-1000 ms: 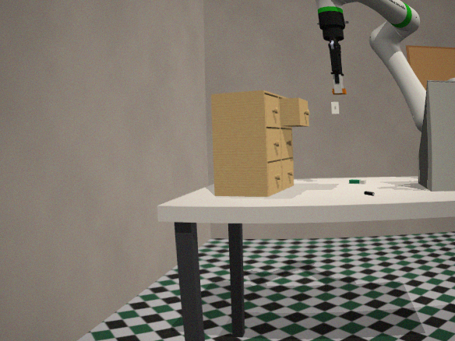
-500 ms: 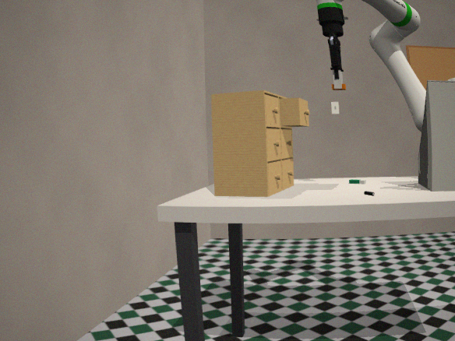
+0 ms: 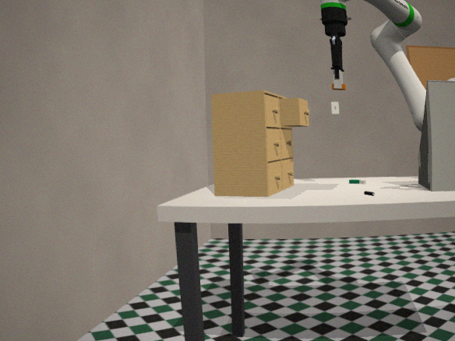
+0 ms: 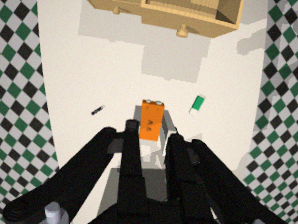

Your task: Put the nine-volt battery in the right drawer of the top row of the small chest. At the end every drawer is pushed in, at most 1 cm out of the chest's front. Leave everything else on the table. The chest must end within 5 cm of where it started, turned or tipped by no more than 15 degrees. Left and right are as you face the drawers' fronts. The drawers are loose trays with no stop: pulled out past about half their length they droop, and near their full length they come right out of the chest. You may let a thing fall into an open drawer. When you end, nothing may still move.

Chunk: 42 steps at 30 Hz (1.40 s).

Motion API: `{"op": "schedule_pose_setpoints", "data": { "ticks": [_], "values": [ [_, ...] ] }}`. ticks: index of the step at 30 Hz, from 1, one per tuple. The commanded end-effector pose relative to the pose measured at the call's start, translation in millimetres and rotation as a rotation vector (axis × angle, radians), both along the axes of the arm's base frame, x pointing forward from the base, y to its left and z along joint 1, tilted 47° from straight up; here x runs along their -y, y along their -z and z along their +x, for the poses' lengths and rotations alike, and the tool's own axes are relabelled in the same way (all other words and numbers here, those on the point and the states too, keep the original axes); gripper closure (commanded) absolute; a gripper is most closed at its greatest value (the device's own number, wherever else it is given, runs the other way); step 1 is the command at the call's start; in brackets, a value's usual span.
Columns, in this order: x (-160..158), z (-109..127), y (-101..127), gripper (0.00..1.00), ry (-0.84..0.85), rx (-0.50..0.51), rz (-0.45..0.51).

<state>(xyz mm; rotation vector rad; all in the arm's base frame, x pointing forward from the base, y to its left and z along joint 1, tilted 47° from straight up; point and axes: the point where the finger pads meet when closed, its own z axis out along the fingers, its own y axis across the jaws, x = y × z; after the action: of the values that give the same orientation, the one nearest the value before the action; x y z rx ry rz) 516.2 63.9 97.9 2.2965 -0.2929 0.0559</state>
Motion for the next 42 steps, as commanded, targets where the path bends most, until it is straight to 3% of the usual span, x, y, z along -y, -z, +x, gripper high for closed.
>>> {"op": "schedule_pose_setpoints", "data": {
  "ticks": [1,3,5,9,20,22,23,29,42],
  "values": [
    [0,-2,2,0.86,-0.095,0.08,-0.023],
    [0,-4,4,0.86,-0.174,0.149,-0.045],
    [0,-4,4,0.86,-0.174,0.149,-0.045],
    [0,-11,8,0.86,-0.356,0.31,-0.101],
    [7,-22,10,0.86,-0.65,0.556,-0.204],
    [7,-22,10,0.86,-0.65,0.556,-0.204],
    [7,-23,11,0.86,-0.727,0.629,-0.228],
    [5,-25,12,0.86,-0.849,0.765,-0.269],
    [6,-22,12,0.86,-0.849,0.765,-0.27]
  ]
}}
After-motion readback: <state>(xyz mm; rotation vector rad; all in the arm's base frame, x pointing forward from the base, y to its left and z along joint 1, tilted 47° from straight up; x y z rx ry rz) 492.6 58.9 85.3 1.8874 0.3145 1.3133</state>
